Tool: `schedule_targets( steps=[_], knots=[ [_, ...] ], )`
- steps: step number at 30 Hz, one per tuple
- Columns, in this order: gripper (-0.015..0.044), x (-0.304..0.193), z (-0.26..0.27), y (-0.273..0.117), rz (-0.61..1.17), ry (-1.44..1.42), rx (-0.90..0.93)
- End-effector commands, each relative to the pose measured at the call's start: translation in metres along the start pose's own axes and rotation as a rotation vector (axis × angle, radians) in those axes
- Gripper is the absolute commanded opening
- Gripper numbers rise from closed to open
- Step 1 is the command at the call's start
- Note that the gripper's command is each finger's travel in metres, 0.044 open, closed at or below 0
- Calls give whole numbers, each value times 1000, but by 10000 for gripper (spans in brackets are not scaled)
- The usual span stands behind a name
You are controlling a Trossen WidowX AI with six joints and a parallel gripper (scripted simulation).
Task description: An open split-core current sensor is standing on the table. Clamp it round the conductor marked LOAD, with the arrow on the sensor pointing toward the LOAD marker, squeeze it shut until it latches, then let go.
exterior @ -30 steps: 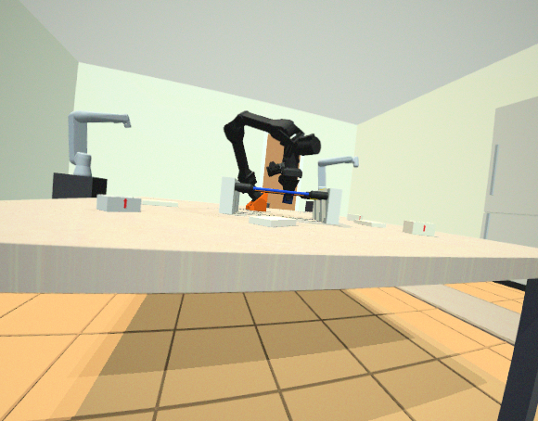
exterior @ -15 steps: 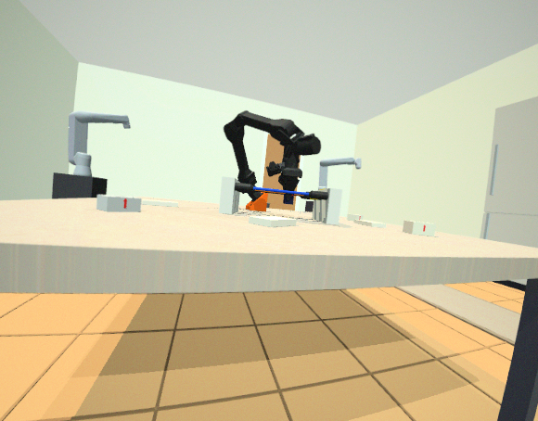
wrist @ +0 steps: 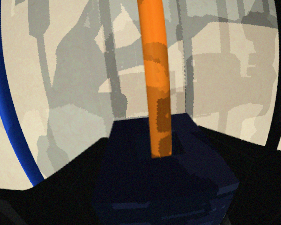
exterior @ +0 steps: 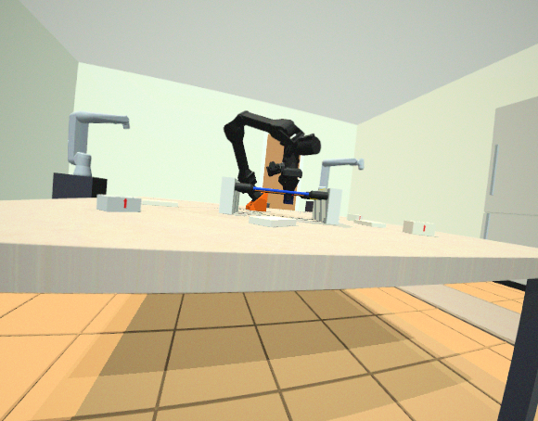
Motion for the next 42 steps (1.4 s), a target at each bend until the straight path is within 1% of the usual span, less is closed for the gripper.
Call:
schedule_targets(
  steps=[1, 21, 25, 27, 28, 37, 42],
  knots=[
    [242, 0, 0, 0, 0, 0, 0],
    [108, 0, 0, 0, 0, 0, 0],
    [3, -1, -1, -1, -2, -2, 46],
    [0, -1, -3, -2, -4, -4, 95],
    [0, -1, -1, 0, 1, 2, 33],
    [0, -1, -1, 0, 1, 2, 33],
    [0, -1, -1, 0, 1, 0, 0]
  ],
)
Point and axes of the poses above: the point midway between the two fingers, 35 mm back from their tips, its own y axis out along the fingers, its own z axis across the jaws, x = y × z, the point moved 4 cm from there along -y, back along the fingers, and after that the axes turned 4 degrees about -y, right-handed, at the moved point
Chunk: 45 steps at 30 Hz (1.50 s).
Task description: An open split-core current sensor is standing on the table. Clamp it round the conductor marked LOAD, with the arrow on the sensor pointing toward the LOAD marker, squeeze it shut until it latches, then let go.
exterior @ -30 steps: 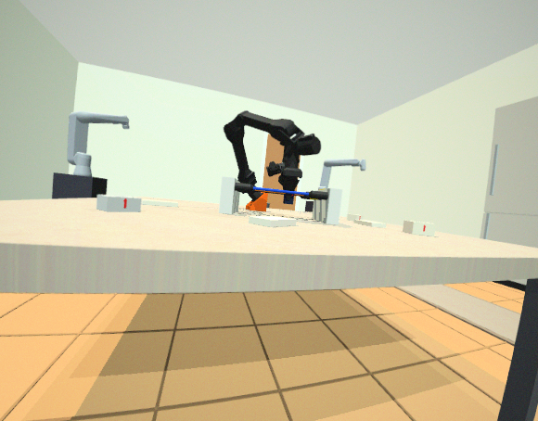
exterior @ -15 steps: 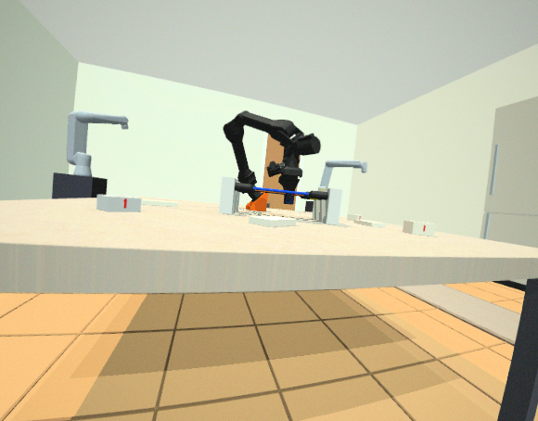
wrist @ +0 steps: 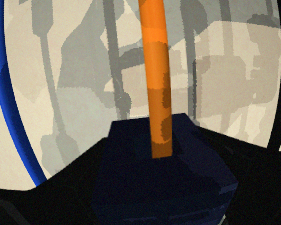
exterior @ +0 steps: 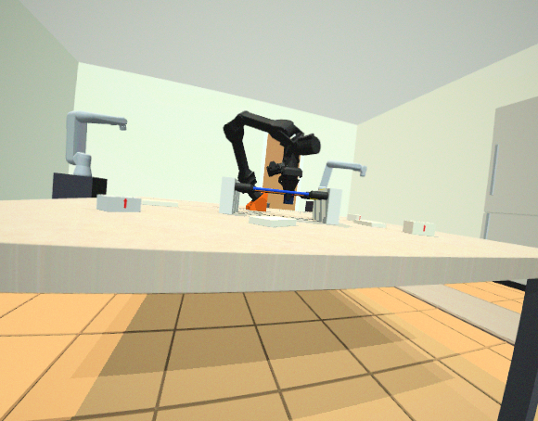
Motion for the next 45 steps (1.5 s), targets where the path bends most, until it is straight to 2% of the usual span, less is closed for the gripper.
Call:
schedule_targets(
  steps=[1, 12, 22, 45],
  knots=[
    [0, 0, 0, 0, 3, 2, -28],
    [0, 0, 0, 5, 2, 1, -25],
    [262, 0, 0, 1, 1, -1, -22],
    [262, 0, 0, 1, 1, -1, -22]
  ],
)
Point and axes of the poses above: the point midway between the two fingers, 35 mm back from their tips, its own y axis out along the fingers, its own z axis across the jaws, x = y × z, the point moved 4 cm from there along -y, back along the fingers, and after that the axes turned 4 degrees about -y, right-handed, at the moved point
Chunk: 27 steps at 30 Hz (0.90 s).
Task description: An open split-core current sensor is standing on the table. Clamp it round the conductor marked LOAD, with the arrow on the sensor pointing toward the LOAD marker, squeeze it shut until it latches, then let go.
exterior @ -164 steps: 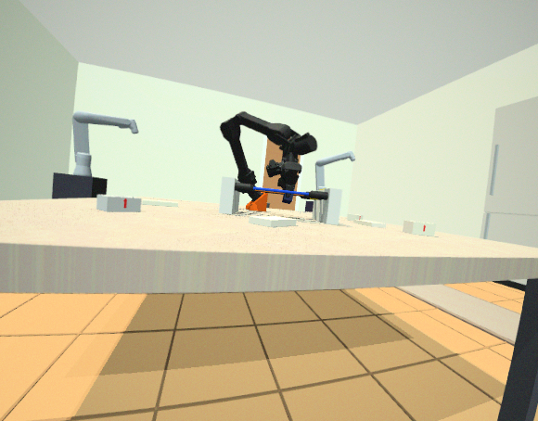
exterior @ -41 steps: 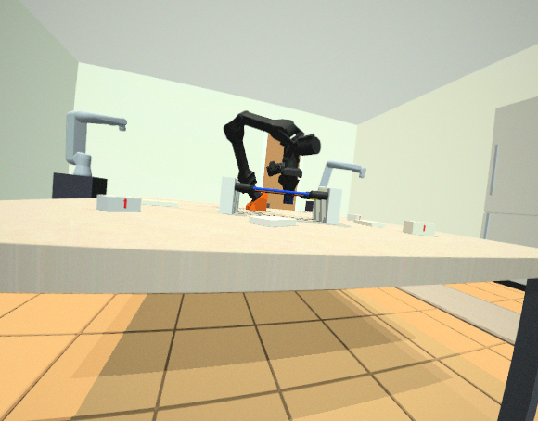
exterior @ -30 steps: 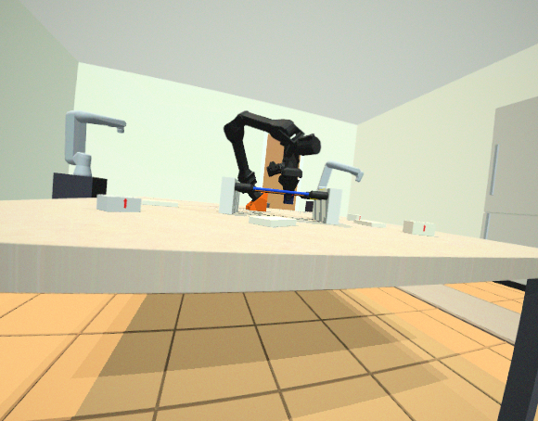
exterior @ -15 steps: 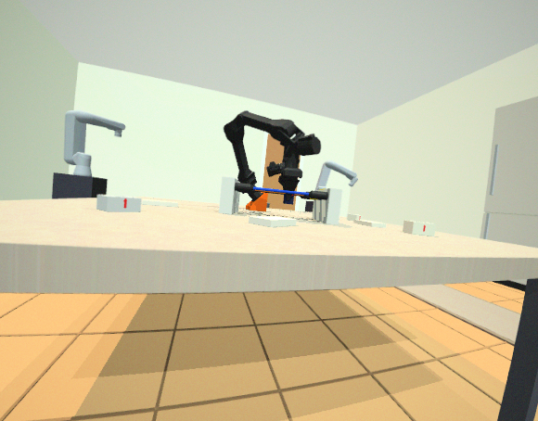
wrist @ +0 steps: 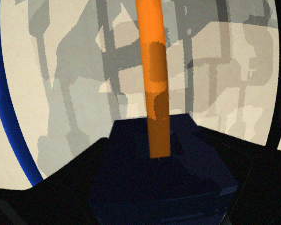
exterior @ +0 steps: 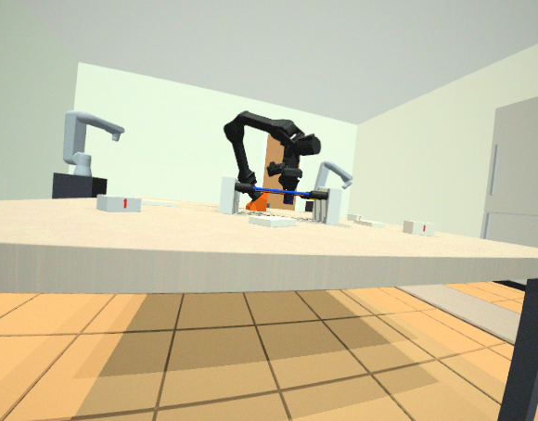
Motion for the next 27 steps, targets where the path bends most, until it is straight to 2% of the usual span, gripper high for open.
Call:
schedule_targets(
  steps=[1, 10, 17, 25, 27],
  knots=[
    [262, 0, 0, 0, 0, 0, 0],
    [262, 0, 0, 0, 0, 0, 0],
    [440, 0, 0, 0, 0, 0, 0],
    [440, 0, 0, 0, 0, 0, 0],
    [440, -1, -3, -12, -4, -1, 23]
  ],
)
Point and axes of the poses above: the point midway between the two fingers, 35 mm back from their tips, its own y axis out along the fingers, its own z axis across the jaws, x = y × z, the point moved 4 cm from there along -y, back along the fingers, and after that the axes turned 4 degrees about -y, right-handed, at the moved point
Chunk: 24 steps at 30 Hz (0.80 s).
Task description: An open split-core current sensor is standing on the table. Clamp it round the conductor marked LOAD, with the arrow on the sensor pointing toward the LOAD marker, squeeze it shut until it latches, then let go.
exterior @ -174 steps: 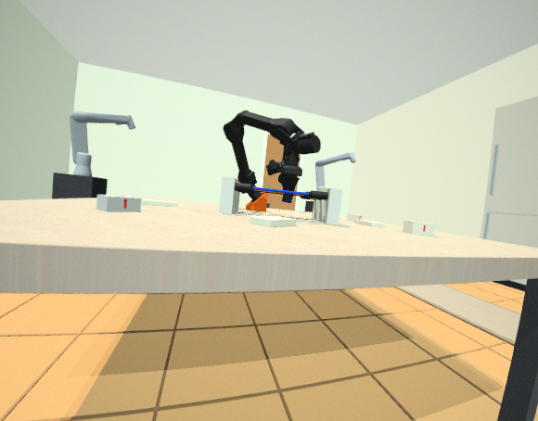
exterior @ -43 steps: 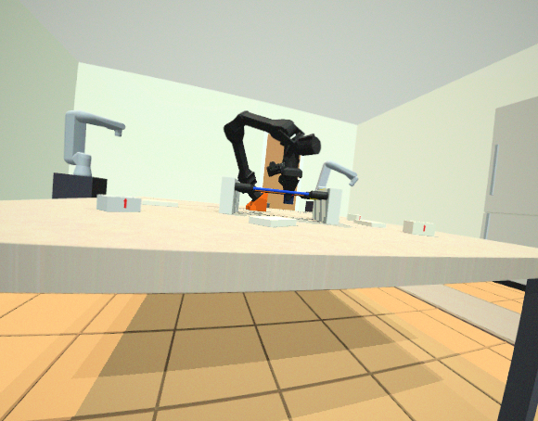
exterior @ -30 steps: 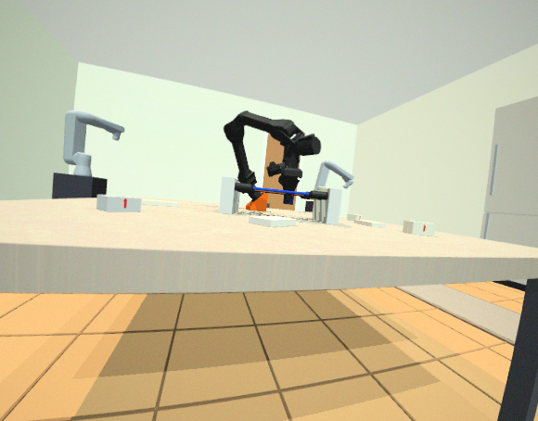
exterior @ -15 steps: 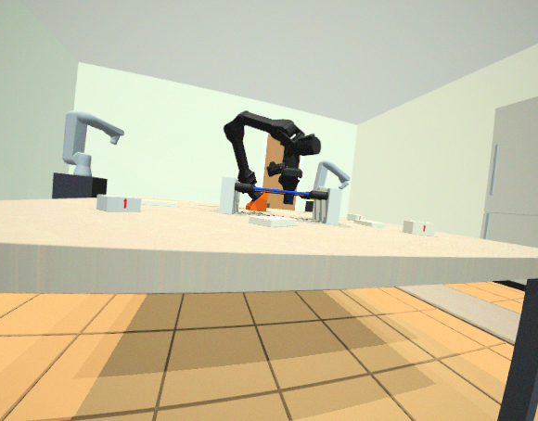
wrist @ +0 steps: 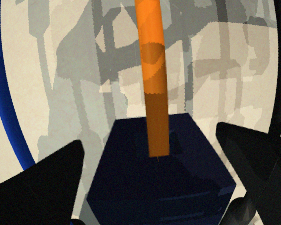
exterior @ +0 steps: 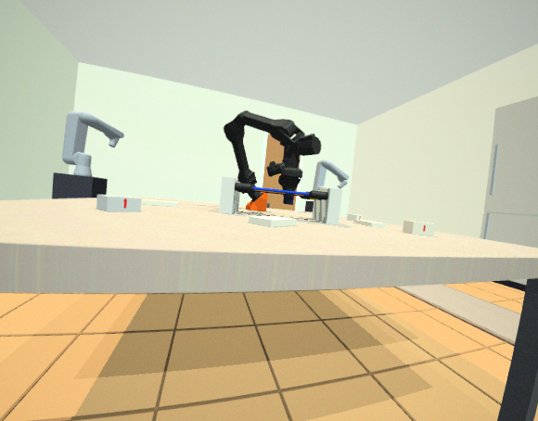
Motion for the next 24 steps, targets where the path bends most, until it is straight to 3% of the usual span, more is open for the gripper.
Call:
schedule_targets(
  steps=[1, 6, 24],
  knots=[
    [440, -2, -6, -25, -8, -2, 51],
    [440, -2, -34, -98, -13, -2, 217],
    [440, -2, -35, -101, -13, -2, 224]
  ],
)
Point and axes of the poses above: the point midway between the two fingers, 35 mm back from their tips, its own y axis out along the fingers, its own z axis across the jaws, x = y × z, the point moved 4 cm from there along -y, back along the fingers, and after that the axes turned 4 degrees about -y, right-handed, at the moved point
